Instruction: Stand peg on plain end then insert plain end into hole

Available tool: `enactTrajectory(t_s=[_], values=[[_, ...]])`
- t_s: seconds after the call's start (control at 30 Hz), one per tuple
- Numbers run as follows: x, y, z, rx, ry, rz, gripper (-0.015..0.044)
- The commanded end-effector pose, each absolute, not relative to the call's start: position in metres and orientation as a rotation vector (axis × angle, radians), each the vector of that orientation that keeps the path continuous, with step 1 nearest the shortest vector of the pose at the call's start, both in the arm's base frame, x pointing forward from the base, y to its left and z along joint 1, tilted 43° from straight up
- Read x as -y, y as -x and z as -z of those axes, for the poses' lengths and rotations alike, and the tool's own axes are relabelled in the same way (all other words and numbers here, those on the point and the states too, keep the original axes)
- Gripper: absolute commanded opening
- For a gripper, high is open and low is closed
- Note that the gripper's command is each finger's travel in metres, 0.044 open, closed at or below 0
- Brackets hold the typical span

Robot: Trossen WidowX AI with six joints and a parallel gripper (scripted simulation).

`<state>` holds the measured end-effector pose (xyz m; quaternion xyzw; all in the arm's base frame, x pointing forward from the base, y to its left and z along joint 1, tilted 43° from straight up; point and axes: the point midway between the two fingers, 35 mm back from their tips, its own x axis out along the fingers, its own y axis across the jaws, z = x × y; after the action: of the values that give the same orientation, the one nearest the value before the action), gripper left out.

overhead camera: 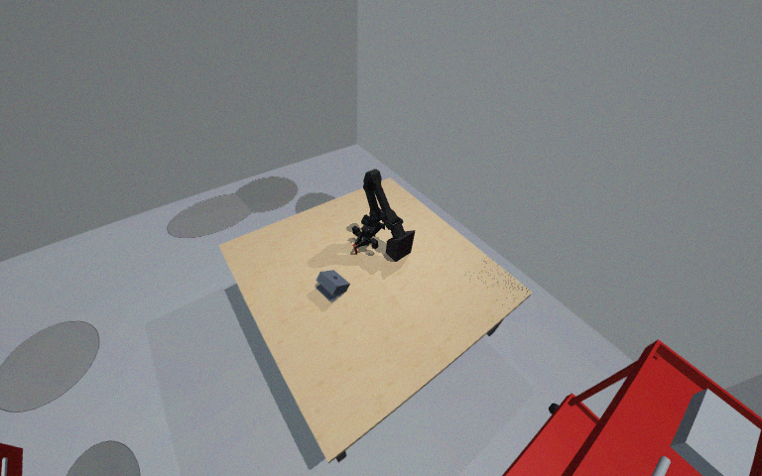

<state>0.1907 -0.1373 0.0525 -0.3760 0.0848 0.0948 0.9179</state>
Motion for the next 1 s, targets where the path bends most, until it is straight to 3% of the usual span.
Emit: enactTrajectory(t_s=[0.0, 0.97], values=[[0.1386, -0.1909, -0.0513, -0.174, 0.774, -0.195, 0.0049], [0.1407, -0.1860, -0.0466, -0.154, 0.758, -0.205, 0.0049]])
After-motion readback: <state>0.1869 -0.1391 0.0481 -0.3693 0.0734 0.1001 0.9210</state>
